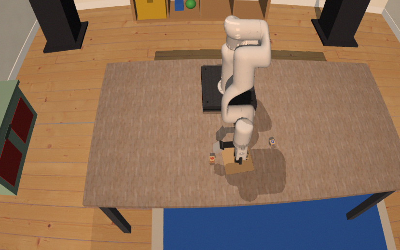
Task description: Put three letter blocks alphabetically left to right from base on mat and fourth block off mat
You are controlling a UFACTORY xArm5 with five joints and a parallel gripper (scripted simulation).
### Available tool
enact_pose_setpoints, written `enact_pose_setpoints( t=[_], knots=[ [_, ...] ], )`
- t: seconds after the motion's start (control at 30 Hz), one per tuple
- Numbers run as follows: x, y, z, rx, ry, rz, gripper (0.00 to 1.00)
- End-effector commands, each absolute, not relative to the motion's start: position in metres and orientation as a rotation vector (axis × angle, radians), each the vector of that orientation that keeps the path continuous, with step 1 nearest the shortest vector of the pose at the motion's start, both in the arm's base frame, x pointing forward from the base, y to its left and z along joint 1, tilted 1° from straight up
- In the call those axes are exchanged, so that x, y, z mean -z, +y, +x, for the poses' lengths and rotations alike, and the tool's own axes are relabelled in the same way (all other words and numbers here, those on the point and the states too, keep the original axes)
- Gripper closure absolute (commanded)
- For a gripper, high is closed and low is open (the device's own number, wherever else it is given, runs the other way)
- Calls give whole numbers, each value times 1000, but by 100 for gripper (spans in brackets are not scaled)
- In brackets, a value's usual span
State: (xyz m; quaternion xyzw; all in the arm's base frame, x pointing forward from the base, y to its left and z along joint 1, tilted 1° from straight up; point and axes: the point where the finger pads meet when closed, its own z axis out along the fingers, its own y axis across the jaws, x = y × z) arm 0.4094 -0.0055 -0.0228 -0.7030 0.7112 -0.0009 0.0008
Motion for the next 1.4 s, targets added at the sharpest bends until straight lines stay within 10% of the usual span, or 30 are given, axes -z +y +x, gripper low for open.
enact_pose_setpoints(
  t=[0.0, 1.37],
  knots=[
    [23, -6, 411, 7, 2231, -2206, 79],
    [23, -6, 411, 7, 2231, -2206, 74]
  ],
)
